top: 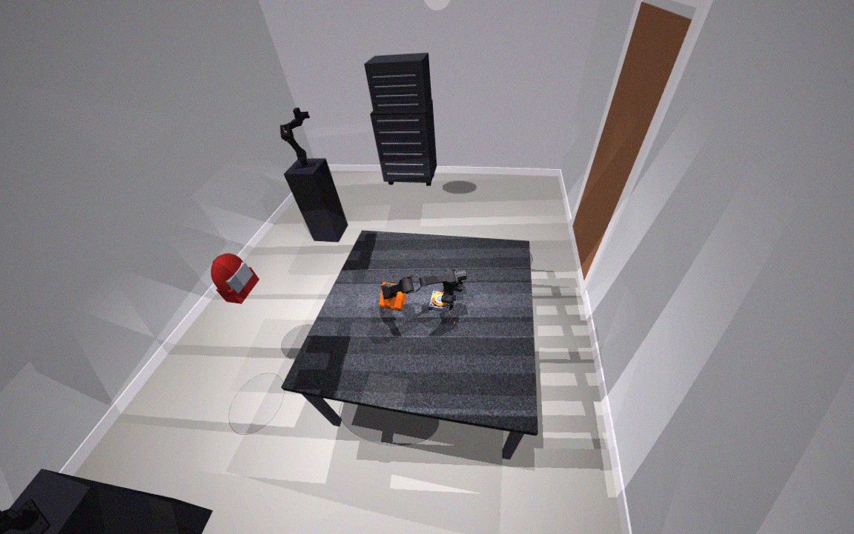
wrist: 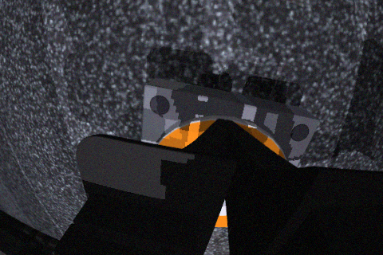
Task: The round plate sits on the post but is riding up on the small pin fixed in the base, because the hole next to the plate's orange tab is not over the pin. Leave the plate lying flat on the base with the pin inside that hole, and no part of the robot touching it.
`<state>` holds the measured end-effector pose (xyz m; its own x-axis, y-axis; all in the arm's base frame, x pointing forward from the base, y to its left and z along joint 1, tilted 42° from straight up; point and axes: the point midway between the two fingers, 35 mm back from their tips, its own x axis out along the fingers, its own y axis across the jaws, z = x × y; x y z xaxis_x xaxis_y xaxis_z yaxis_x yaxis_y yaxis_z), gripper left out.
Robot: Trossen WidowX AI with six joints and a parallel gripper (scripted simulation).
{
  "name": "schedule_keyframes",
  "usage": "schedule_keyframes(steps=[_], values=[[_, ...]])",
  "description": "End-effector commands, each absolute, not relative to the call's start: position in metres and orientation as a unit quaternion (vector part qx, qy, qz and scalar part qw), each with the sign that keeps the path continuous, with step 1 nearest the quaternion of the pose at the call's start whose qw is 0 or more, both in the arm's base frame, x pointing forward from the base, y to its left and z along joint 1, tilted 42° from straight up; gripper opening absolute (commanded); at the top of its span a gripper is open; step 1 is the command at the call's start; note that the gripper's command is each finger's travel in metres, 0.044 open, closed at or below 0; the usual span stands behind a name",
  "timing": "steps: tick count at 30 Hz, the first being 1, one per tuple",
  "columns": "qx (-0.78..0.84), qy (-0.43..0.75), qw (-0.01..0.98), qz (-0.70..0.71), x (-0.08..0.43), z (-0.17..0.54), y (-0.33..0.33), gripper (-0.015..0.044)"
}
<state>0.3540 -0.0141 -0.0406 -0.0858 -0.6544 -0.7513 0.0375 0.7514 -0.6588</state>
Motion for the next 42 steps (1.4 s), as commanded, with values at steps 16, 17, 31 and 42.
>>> schedule_keyframes(steps=[16,17,31,42], values=[[-0.228,0.685,0.636,-0.272,0.348,-0.022,-0.032,0.0],[-0.228,0.685,0.636,-0.272,0.347,-0.021,-0.033,0.0],[-0.229,0.685,0.636,-0.272,0.336,-0.009,-0.043,0.0],[-0.229,0.686,0.635,-0.272,0.325,-0.002,-0.047,0.0]])
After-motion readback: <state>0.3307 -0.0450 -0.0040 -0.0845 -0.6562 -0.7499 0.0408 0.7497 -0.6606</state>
